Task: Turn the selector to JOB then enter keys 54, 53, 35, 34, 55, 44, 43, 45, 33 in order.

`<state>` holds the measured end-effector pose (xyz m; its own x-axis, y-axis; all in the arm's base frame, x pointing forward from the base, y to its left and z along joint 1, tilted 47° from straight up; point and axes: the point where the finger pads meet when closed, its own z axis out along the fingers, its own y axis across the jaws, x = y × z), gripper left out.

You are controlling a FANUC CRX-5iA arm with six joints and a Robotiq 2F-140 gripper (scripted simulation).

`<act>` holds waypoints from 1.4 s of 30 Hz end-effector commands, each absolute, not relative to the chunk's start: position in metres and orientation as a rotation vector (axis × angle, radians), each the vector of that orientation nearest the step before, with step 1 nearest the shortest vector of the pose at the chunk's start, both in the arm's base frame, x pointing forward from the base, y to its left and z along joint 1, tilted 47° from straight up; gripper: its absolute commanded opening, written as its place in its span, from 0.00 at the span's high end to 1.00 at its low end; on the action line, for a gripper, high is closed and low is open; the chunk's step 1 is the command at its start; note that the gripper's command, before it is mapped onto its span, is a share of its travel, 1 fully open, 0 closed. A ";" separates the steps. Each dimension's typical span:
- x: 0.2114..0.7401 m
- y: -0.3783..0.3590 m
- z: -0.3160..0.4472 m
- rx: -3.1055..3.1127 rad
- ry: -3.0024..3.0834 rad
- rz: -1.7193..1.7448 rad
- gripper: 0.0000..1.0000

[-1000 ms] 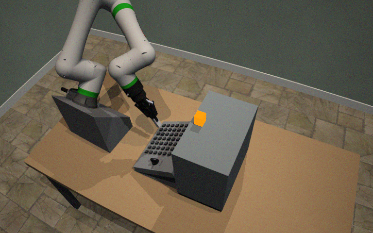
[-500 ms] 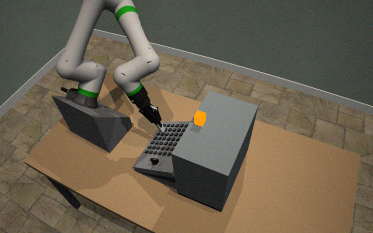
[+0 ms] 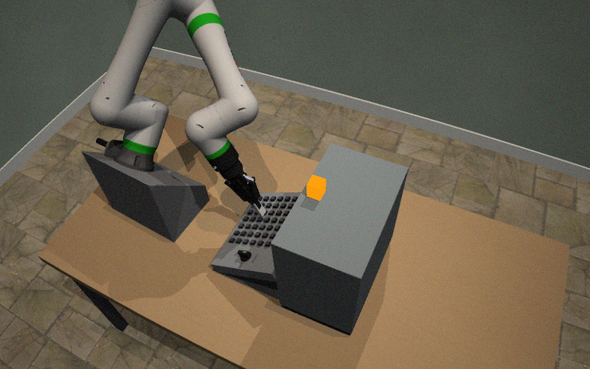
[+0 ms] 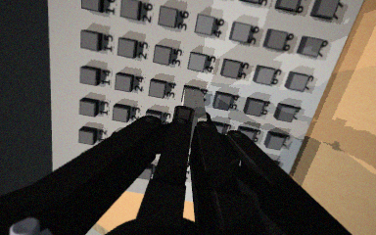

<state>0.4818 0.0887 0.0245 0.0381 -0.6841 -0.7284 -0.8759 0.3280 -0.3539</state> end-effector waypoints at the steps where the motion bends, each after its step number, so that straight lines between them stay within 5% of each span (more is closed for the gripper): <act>1: 0.484 0.091 0.022 -1.413 1.700 0.269 1.00; 42: 0.492 0.101 0.013 -1.413 1.700 0.269 1.00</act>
